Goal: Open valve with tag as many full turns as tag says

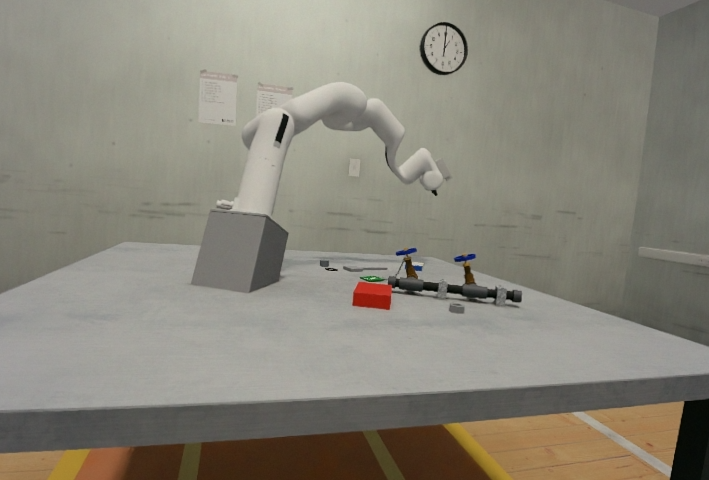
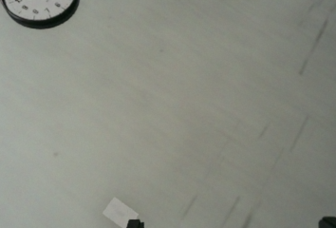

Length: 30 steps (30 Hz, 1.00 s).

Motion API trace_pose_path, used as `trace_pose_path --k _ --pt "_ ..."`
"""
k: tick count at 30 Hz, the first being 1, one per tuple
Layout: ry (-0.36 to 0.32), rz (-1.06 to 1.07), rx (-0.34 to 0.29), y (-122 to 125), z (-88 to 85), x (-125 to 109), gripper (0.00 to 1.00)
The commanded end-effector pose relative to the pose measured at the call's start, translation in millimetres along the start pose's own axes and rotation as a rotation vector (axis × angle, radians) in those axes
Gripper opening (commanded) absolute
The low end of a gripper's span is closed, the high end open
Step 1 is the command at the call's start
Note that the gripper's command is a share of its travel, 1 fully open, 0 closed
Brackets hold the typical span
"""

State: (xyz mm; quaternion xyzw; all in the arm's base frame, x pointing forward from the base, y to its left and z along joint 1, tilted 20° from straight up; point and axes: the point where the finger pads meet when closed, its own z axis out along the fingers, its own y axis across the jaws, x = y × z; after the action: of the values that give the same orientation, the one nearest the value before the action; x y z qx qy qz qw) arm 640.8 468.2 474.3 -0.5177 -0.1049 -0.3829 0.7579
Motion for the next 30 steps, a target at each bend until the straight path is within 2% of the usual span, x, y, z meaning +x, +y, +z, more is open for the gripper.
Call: trace_pose_path --k 1,21,24,27,30 --pt "0.001 -0.004 0.004 -3 1.0 2 1.00" --pt "-0.009 -0.002 -0.008 -1 -2.2 1 1.00" --pt "-0.047 0.007 -0.055 4 -14.6 -2 1.00" --pt "-0.118 0.025 -0.150 14 -42.0 -10 1.00" --pt "-0.160 0.036 -0.208 19 -60.5 -15 1.00"
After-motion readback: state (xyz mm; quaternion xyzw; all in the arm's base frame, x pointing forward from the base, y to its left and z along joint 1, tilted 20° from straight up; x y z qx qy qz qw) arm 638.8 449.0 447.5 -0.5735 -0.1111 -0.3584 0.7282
